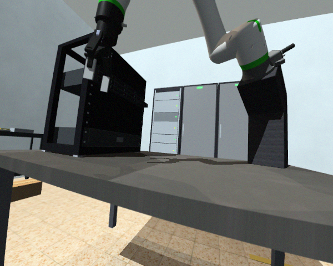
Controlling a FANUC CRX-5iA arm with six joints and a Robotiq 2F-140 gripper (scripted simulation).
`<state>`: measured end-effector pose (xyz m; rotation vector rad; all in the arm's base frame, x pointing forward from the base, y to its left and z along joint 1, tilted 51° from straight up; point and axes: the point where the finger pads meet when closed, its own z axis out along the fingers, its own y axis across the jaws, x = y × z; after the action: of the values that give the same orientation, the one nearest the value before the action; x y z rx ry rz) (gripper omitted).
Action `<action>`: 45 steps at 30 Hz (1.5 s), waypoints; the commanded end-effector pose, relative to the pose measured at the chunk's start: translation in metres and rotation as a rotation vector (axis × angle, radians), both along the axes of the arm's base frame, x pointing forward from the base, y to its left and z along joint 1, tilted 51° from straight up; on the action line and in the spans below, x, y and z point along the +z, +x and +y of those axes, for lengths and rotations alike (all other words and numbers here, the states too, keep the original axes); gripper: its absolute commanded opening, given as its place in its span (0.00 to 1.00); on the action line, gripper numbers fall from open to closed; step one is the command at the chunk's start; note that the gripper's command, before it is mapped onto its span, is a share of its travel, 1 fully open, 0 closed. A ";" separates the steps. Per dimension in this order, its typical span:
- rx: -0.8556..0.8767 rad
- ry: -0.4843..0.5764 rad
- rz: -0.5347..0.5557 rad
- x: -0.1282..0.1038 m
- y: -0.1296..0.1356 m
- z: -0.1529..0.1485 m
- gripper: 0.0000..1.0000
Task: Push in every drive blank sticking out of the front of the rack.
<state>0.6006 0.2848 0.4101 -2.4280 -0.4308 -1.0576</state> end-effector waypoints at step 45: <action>-0.029 0.023 0.077 -0.028 -0.004 -0.003 1.00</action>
<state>0.5970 0.2825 0.3866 -2.4486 -0.3712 -0.9861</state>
